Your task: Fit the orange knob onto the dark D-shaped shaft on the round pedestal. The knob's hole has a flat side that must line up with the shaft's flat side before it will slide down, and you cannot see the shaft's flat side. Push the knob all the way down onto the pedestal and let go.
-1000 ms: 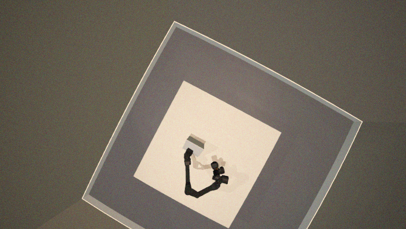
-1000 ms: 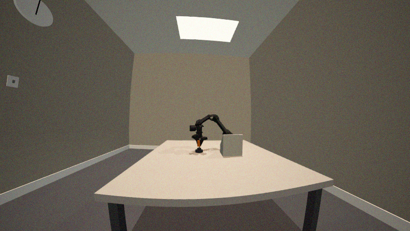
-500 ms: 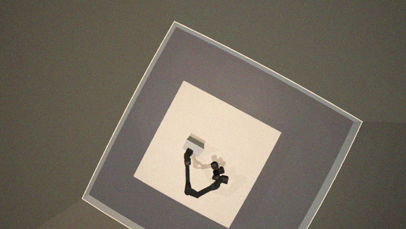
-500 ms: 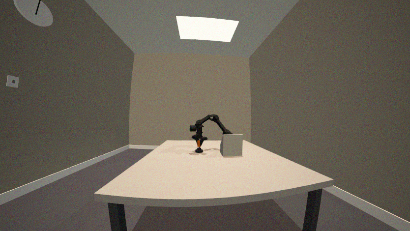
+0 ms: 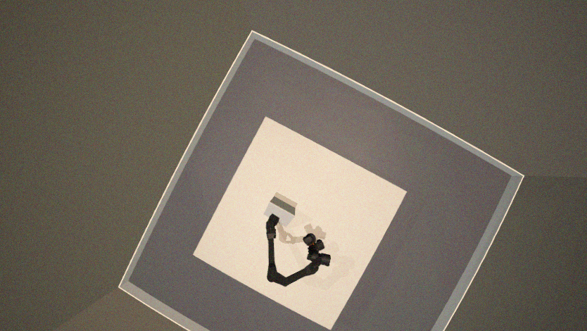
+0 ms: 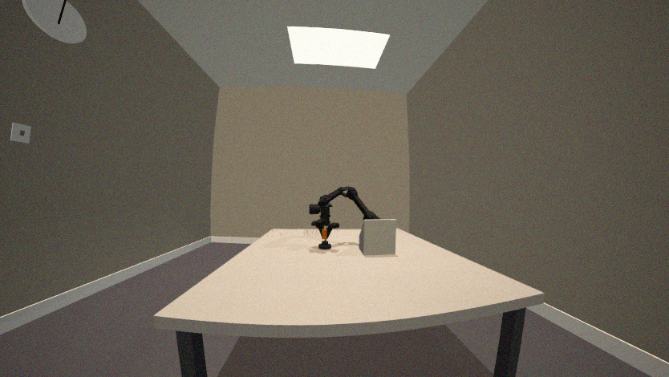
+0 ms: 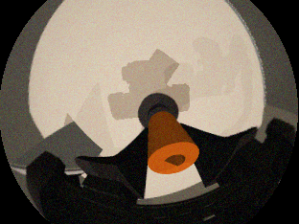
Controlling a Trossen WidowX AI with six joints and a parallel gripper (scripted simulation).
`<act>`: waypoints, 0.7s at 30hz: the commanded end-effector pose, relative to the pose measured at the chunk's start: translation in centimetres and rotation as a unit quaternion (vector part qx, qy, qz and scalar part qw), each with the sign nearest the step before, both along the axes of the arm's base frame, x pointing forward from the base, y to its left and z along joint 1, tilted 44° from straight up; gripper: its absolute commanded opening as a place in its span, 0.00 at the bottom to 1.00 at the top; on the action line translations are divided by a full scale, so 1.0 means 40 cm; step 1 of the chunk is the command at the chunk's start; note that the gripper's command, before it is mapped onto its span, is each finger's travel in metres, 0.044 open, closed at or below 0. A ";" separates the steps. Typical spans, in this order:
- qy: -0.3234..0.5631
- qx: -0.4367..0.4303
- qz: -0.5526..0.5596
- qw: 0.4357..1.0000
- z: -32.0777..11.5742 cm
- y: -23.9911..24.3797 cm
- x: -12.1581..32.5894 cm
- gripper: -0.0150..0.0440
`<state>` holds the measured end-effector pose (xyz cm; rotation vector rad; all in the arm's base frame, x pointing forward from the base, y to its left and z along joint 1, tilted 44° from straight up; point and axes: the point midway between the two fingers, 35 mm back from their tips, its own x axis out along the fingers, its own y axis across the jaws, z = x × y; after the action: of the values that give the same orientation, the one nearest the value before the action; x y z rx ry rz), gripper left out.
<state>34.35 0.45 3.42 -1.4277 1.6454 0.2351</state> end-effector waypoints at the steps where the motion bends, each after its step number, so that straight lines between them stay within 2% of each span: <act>1: 0.011 -0.002 0.015 1.000 0.000 0.002 0.000 0.25; 21: 0.011 -0.002 0.015 1.000 -0.002 0.001 -0.003 0.25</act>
<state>34.27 0.23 3.19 -1.4516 1.6469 0.2627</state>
